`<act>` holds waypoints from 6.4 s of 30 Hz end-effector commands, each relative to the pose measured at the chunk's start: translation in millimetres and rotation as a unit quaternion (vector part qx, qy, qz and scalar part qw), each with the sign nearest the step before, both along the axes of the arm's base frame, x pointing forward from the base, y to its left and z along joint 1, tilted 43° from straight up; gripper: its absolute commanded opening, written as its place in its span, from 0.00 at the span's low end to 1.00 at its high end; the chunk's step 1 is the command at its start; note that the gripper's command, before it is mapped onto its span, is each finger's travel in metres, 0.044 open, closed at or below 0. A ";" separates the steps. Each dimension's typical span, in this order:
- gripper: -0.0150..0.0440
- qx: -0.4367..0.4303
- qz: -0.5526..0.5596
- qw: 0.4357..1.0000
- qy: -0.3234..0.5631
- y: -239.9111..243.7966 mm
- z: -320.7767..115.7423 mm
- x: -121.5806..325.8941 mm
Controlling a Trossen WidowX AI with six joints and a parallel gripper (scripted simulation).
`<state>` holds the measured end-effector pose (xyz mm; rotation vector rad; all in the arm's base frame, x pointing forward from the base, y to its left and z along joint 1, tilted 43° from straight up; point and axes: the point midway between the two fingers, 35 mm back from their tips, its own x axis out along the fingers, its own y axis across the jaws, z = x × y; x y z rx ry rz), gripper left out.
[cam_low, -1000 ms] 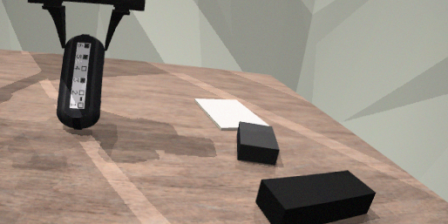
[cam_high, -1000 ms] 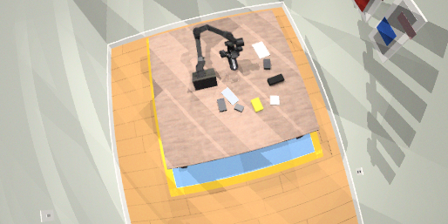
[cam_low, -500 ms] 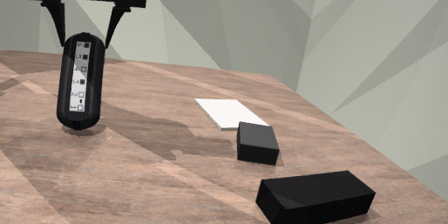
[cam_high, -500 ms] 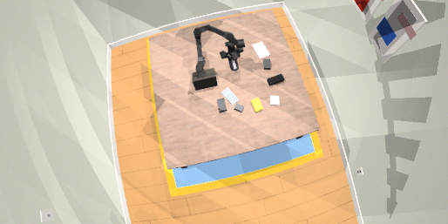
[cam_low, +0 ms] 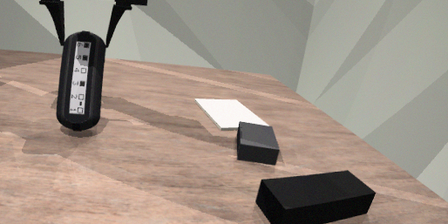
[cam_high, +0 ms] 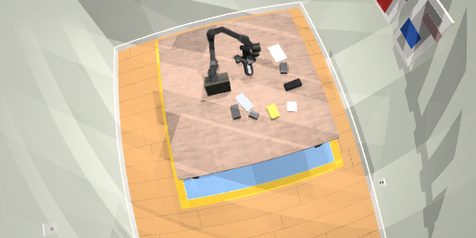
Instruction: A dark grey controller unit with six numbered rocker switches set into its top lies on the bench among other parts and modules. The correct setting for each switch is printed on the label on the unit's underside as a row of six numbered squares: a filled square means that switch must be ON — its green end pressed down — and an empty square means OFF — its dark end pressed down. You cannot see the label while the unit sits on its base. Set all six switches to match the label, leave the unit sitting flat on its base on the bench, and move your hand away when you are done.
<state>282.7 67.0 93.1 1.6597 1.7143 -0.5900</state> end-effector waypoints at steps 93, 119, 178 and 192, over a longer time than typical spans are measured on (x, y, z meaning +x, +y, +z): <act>0.83 -0.009 0.004 1.000 0.004 -58.1 -56.9 11.6; 0.83 -0.009 0.004 1.000 0.004 -69.9 -74.1 14.8; 0.83 -0.010 0.004 1.000 0.004 -88.2 -116.1 21.6; 0.83 -0.010 0.004 1.000 0.004 -90.7 -126.4 23.1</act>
